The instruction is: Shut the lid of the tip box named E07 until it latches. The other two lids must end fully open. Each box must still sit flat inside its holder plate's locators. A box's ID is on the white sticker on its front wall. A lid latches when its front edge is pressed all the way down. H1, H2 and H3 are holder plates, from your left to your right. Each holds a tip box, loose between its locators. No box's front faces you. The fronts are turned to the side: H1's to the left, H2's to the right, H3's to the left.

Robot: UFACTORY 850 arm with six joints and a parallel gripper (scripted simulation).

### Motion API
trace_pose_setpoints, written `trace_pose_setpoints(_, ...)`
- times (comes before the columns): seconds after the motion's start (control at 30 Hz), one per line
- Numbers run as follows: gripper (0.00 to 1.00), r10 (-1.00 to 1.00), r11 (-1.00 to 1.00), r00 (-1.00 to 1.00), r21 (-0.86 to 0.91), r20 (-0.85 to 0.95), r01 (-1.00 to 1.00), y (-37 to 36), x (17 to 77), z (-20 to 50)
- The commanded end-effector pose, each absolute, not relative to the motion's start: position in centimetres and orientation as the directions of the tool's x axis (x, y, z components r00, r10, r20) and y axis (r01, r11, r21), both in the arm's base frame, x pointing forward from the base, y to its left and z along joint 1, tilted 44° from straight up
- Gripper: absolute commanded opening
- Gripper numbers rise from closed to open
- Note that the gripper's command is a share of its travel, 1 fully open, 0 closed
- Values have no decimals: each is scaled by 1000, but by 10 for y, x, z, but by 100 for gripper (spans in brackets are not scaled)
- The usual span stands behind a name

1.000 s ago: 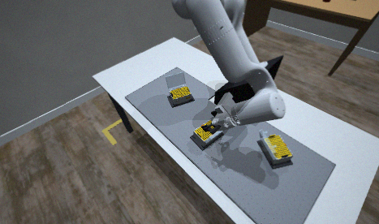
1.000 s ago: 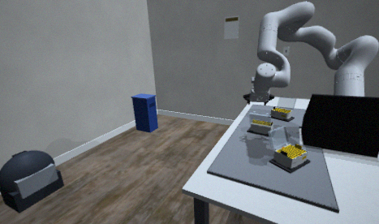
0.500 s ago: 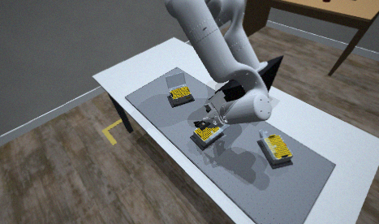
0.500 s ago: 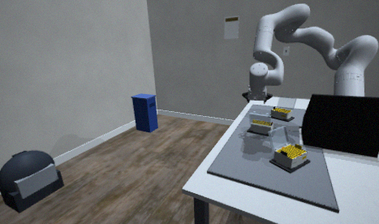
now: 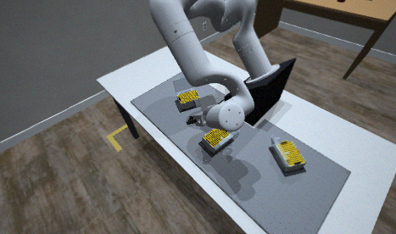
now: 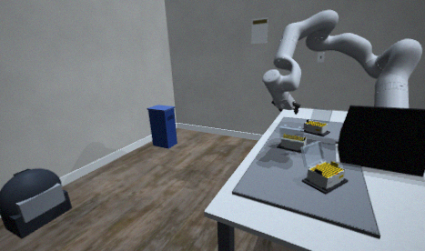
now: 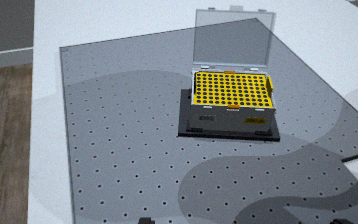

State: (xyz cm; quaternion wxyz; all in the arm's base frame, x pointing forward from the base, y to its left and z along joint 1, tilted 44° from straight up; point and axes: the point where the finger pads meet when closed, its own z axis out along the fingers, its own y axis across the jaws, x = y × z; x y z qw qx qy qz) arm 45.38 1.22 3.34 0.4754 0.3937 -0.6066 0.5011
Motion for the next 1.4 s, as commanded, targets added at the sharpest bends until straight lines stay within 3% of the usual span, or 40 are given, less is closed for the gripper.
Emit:
trace_pose_setpoints(0.0,100,14,265,-317,-309,948,-913,0,456,46)
trace_pose_setpoints(0.47,100,149,539,-577,-555,803,-634,-49,461,92)
trace_pose_setpoints(1.37,100,508,722,-735,-687,449,79,-49,461,92)
